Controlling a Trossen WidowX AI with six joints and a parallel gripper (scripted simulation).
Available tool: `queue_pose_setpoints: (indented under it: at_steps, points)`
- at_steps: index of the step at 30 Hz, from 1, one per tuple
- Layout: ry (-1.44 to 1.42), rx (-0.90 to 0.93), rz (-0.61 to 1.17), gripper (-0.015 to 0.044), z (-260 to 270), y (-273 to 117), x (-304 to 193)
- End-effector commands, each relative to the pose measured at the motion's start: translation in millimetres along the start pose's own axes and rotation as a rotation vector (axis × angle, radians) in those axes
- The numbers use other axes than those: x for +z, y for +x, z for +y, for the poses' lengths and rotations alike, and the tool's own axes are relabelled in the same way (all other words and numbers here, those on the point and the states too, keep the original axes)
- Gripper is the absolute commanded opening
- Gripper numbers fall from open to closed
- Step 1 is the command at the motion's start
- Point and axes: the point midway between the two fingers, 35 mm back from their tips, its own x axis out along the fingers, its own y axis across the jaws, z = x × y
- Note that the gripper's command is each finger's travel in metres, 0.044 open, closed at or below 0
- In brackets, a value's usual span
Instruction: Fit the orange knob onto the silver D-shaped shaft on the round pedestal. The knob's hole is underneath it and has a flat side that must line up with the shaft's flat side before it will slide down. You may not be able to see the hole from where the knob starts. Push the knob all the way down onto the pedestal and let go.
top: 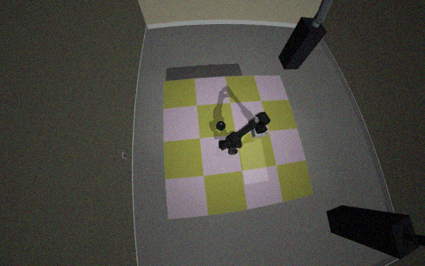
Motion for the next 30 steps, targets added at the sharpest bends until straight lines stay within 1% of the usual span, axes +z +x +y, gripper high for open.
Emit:
queue_pose_setpoints:
  at_steps: [1,7,23,25,28,30]
  points:
    - [0.0,0.001,0.001,0.0079,0,0,0]
    - [0.0,0.001,0.001,0.0236,0,0,0]
    - [0.0,0.001,0.001,0.024,0,0,0]
    - [-0.001,0.001,0.0,0.0292,-1,-10,1]
    - [-0.003,0.0,-0.003,0.0371,-3,-57,1]
    - [-0.005,0.0,-0.004,0.0424,-1,-79,0]
